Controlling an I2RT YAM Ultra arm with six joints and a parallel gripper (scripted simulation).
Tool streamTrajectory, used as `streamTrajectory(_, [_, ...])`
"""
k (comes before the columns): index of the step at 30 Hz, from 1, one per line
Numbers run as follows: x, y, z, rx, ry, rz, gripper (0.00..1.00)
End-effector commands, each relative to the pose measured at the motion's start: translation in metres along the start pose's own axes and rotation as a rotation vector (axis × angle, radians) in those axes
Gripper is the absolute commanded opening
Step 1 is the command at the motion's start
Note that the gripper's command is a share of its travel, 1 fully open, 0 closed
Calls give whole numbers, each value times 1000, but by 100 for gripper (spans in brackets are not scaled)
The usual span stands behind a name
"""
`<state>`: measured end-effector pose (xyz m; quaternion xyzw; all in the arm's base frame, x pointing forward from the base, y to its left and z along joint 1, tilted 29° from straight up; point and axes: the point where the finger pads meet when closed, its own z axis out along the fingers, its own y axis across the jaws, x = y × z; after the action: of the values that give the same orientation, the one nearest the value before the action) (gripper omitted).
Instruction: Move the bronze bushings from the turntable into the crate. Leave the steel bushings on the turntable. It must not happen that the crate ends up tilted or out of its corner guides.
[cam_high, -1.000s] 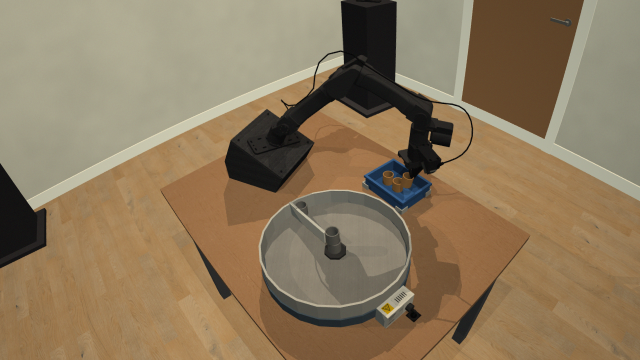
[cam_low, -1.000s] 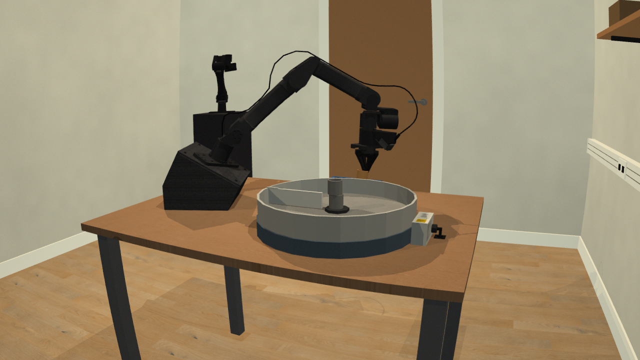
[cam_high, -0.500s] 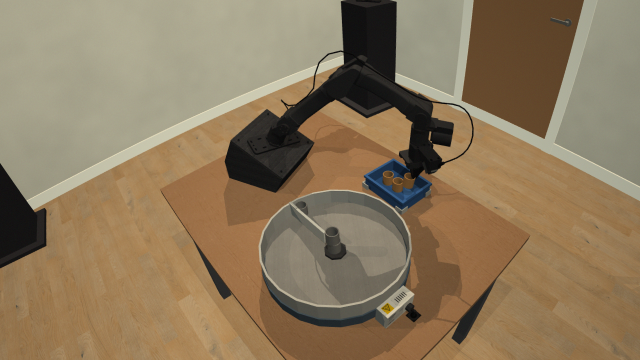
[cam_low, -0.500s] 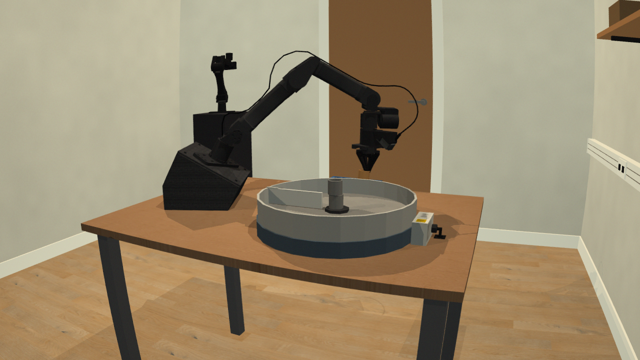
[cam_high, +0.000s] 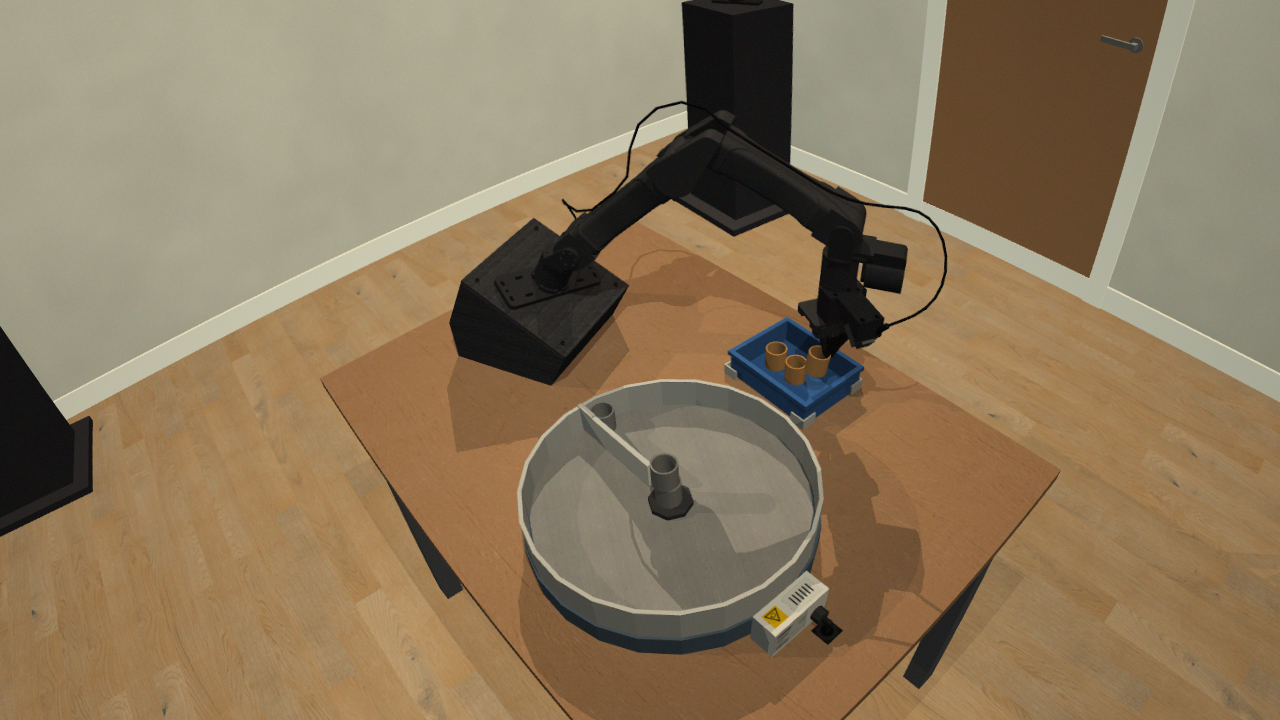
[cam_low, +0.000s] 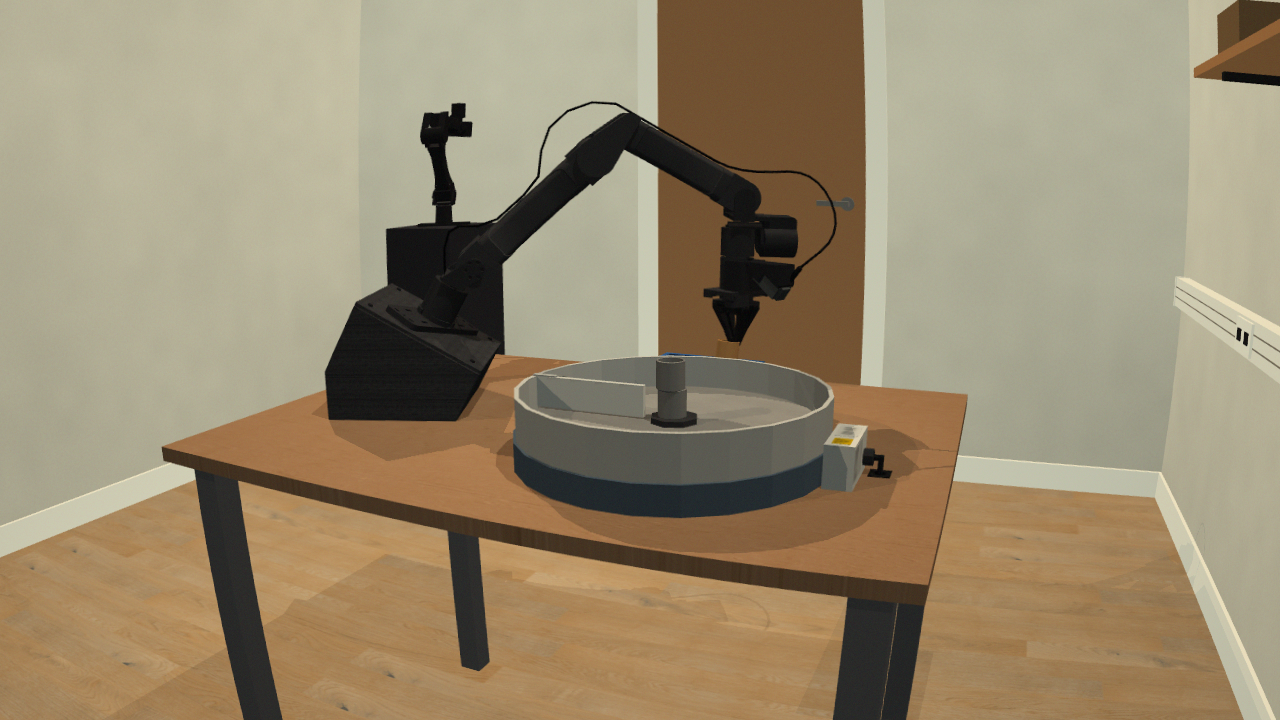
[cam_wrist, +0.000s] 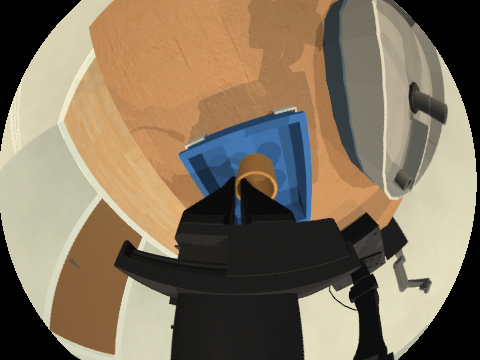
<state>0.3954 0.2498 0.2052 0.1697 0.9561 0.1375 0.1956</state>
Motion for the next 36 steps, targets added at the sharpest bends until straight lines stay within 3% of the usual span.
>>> streamTrajectory(1, [-11,13,-27,-68,-45,-3,0])
streamTrajectory(36, [-10,16,-24,-66,-48,5,0])
